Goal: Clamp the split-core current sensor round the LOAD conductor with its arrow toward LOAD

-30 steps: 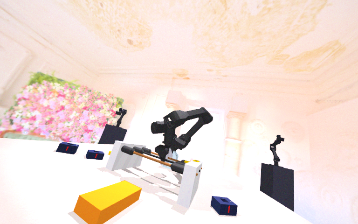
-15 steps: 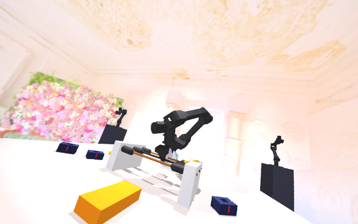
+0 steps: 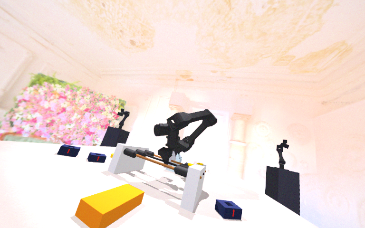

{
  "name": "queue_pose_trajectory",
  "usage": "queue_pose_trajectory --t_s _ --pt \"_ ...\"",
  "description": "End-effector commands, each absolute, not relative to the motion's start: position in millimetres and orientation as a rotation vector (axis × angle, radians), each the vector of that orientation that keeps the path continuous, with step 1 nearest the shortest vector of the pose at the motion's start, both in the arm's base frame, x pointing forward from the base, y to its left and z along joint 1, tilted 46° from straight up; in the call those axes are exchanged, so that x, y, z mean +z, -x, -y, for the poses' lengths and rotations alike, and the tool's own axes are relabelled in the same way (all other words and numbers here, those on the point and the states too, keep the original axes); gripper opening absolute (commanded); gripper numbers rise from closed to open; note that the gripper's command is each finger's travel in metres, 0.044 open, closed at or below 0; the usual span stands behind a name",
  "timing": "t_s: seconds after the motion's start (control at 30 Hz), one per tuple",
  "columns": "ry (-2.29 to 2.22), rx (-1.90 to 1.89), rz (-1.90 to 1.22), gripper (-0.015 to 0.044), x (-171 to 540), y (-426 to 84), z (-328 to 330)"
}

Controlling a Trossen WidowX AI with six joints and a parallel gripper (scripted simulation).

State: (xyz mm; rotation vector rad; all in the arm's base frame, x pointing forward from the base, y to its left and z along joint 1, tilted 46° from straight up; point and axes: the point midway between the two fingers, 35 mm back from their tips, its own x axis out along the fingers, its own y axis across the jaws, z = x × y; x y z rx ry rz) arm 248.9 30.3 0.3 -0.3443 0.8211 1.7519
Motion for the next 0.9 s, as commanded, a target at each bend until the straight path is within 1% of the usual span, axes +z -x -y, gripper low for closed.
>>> queue_pose_trajectory --t_s 0.0,0.13,0.87 --pt "0.336 1.755 -0.837 0.044 5.6 -244.1 -25.1" --pt "0.336 1.755 -0.837 0.044 5.7 -244.2 -25.1" --pt "0.344 1.752 -0.821 0.0293 0.3 -249.0 -30.3"
